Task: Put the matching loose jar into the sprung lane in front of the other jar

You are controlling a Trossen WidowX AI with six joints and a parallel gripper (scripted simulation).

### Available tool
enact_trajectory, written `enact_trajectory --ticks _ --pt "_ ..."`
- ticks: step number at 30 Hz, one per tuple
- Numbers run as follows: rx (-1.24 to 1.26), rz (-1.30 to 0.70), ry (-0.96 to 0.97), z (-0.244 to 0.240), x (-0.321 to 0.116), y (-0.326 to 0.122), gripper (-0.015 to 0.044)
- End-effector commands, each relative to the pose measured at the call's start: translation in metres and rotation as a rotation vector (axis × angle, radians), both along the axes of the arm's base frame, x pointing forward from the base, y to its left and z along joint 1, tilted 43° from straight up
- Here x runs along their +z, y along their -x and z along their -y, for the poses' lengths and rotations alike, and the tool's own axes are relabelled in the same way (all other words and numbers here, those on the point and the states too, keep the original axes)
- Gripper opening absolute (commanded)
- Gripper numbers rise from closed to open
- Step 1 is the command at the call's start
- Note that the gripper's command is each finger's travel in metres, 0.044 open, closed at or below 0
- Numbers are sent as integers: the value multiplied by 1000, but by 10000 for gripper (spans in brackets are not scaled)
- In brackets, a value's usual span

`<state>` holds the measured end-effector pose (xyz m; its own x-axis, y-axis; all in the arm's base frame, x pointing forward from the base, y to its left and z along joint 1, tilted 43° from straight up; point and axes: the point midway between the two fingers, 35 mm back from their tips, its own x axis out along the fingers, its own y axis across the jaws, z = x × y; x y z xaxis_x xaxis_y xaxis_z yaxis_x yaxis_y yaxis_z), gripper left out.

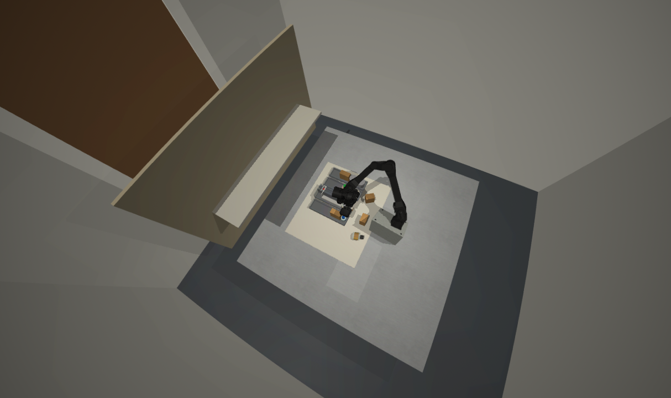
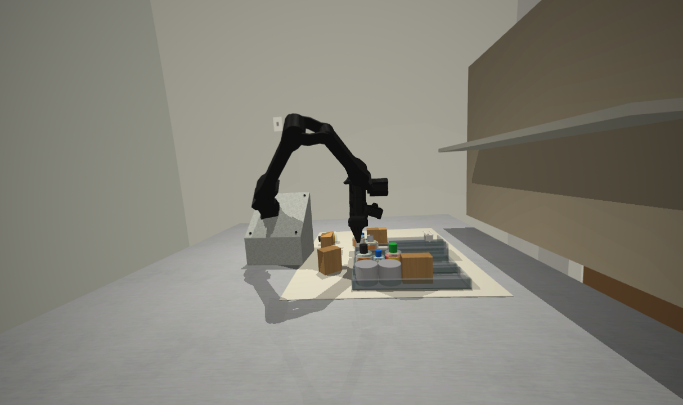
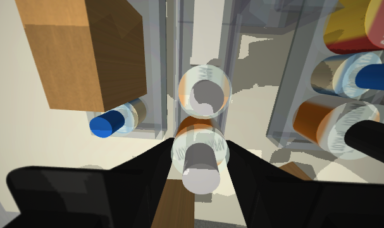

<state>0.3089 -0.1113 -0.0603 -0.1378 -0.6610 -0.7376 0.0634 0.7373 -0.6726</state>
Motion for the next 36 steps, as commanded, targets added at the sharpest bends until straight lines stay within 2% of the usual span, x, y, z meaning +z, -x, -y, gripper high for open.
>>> enact_trajectory --ticks 1,36 --pt "6 34 5 0 4 -12 0" --pt "6 34 5 0 5 -20 0"
